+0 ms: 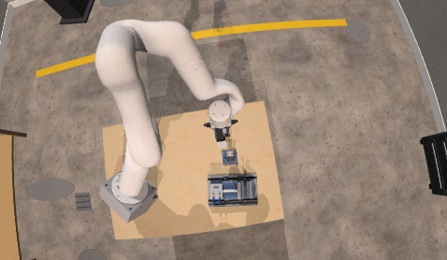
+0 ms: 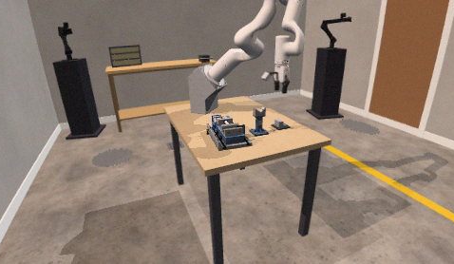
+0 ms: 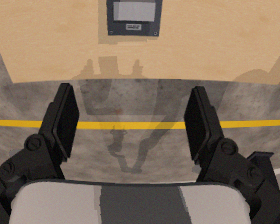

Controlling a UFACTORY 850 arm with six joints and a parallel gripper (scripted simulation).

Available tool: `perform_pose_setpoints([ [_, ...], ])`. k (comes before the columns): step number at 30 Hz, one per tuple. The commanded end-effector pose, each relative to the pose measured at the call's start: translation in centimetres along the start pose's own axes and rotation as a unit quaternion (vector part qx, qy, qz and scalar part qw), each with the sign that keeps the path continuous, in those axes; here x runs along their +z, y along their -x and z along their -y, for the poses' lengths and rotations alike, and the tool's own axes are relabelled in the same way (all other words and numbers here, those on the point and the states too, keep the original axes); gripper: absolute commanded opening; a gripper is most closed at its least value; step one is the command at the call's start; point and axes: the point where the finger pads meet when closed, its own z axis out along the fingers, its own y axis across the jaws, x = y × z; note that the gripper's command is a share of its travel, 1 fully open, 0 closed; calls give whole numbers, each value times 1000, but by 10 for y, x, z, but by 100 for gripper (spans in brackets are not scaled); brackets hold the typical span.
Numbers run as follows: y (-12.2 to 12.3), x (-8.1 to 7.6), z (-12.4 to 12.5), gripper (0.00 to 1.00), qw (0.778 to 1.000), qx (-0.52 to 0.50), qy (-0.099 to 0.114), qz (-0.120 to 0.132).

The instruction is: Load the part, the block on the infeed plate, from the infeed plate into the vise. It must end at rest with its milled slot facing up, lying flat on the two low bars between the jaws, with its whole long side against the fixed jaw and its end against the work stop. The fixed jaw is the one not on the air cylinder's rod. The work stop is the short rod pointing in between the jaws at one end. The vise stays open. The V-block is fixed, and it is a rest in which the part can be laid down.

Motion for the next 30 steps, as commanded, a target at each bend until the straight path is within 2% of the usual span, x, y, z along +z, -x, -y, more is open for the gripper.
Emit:
perform_pose_setpoints([
  [1,0,0,1,89,1000,0,-1,0],
  [18,0,12,1,89,1000,0,0,0],
  [30,0,29,1,89,1000,0,-1,0],
])
